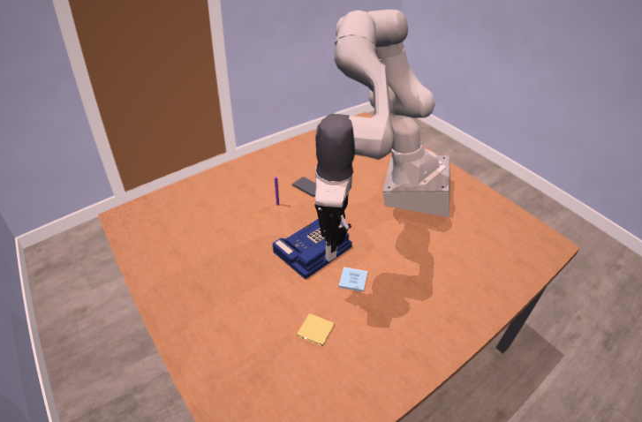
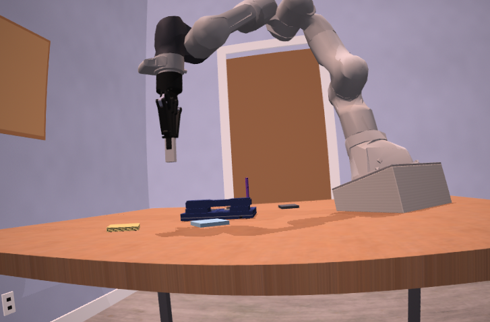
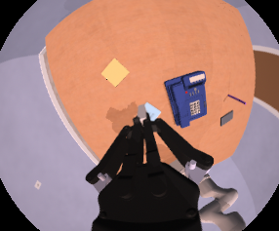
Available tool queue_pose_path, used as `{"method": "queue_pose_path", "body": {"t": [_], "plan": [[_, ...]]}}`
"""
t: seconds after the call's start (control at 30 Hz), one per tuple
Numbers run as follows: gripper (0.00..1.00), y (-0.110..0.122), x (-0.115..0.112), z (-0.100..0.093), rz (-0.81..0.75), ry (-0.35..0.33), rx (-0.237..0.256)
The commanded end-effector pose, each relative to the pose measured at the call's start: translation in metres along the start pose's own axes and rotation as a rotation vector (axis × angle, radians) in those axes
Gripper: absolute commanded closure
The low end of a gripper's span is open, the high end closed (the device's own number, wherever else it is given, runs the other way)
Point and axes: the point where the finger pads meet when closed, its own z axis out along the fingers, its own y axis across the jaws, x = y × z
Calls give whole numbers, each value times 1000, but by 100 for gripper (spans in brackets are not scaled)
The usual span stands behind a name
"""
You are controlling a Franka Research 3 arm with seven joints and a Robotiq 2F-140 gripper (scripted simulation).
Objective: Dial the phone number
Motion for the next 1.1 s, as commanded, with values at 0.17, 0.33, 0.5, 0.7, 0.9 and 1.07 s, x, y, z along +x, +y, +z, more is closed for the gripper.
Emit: {"method": "queue_pose_path", "body": {"t": [0.17, 0.33, 0.5, 0.7, 0.9, 1.07], "plan": [[100, 3, 0, 2, -3, -4, -4], [100, 3, 0, 2, -3, -4, -4], [100, 3, 0, 2, -3, -4, -4], [100, 3, 0, 2, -3, -4, -4], [100, 2, 0, 2, -2, -5, -2], [100, -2, -3, 2, 4, -15, 17]]}}
